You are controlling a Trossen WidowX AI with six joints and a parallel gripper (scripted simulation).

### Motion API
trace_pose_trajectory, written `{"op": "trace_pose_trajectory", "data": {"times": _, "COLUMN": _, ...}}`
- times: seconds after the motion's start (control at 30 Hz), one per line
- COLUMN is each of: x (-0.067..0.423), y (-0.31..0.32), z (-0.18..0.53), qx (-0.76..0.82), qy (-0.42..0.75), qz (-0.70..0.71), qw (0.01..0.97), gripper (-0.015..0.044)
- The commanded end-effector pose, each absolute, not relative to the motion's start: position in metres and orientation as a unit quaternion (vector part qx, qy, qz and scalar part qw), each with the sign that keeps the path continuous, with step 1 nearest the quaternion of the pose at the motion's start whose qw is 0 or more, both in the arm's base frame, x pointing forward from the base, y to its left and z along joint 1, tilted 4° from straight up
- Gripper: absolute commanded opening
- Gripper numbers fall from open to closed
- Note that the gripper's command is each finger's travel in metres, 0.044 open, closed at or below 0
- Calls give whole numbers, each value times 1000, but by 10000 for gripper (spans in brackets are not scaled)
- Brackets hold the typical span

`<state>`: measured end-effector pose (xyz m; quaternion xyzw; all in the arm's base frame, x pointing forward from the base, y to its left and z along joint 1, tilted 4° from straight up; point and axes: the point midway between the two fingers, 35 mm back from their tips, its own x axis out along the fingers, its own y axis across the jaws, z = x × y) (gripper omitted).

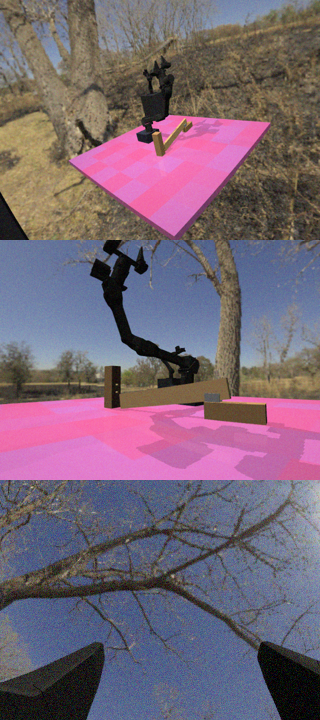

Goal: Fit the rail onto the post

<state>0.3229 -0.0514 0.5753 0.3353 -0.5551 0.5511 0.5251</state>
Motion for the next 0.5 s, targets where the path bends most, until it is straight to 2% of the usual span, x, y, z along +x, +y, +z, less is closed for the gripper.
{"op": "trace_pose_trajectory", "data": {"times": 0.0, "x": 321, "y": -52, "z": 576, "qx": 333, "qy": -557, "qz": 551, "qw": 525, "gripper": 426}}
{"op": "trace_pose_trajectory", "data": {"times": 0.03, "x": 314, "y": -54, "z": 580, "qx": 325, "qy": -561, "qz": 552, "qw": 525, "gripper": 440}}
{"op": "trace_pose_trajectory", "data": {"times": 0.47, "x": 139, "y": -67, "z": 625, "qx": 87, "qy": -645, "qz": 536, "qw": 537, "gripper": 440}}
